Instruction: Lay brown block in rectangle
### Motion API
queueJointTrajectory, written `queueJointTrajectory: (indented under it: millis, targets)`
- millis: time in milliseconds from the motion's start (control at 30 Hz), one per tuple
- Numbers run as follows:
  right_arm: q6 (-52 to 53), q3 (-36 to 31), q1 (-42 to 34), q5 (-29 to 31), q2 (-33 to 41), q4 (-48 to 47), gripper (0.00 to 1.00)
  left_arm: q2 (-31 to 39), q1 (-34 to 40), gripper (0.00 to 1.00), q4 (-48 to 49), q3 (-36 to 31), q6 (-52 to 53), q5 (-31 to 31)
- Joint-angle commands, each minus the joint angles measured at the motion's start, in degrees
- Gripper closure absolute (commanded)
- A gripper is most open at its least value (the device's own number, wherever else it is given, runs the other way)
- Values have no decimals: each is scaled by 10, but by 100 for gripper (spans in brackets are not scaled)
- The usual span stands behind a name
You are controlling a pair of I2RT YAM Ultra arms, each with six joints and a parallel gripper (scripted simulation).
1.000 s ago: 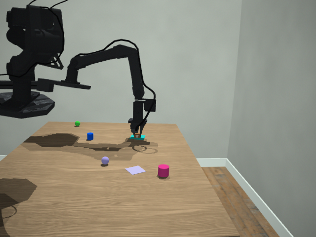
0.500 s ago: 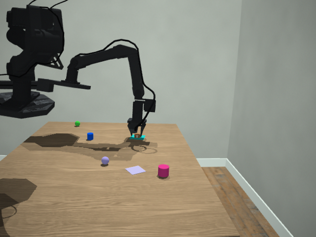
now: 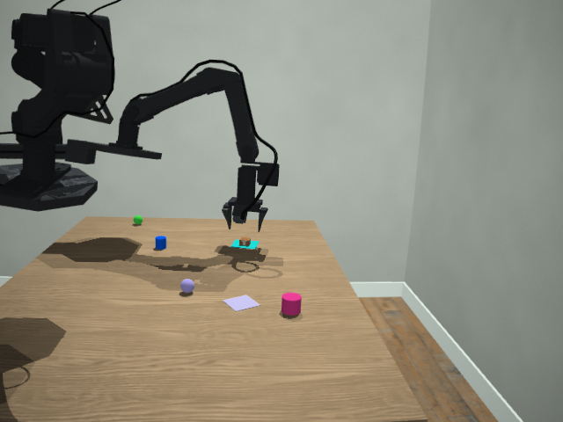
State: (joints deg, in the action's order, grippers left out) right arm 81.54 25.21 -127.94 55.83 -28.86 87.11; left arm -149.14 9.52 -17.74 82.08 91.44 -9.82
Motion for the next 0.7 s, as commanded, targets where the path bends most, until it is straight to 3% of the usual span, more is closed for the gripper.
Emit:
queueJointTrajectory:
  millis: [0,200,367,667]
  targets:
    - [5,1,-3,9,-14,3,54,31,11,0,-22,-9,-9,0]
    - [5,1,-3,9,-14,3,54,38,0,0,-3,-23,-4,9]
    - [5,1,-3,9,-14,3,54,54,-7,0,53,-35,-69,48]
    - [5,1,-3,9,-14,3,54,108,-36,0,178,-136,-205,116]
